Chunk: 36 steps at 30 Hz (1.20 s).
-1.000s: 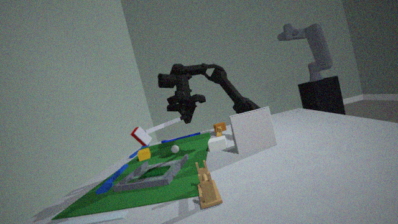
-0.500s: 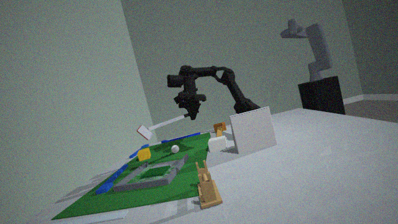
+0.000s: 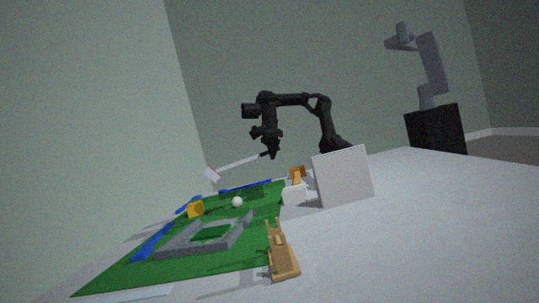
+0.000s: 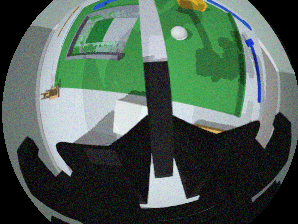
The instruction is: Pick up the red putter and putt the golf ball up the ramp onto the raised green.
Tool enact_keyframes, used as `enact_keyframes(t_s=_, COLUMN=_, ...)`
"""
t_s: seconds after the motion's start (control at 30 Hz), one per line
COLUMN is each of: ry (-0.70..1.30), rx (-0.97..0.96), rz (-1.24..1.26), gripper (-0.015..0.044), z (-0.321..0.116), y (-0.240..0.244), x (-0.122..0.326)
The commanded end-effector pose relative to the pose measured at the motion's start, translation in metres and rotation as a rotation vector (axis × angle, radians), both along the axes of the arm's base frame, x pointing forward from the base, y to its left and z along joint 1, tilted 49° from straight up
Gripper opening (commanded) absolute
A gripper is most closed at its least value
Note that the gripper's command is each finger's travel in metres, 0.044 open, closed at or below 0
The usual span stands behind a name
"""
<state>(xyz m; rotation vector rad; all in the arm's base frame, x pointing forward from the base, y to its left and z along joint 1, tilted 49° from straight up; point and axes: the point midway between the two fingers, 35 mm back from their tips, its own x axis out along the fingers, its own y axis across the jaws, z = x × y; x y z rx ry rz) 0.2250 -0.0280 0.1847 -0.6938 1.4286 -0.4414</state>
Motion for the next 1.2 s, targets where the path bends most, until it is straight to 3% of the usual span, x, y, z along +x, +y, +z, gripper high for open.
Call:
enact_keyframes(t_s=0.0, ry=-0.064, rx=-0.01, rz=-0.062, gripper=0.0, z=0.009, y=-0.011, x=-0.012)
enact_keyframes(t_s=0.4, ry=-0.253, rx=-0.034, rz=-0.246, gripper=0.0, z=0.032, y=-0.041, x=-0.051)
enact_keyframes(t_s=1.17, ry=-0.146, rx=-0.108, rz=-0.378, gripper=0.0, z=0.003, y=-0.072, x=-0.047)
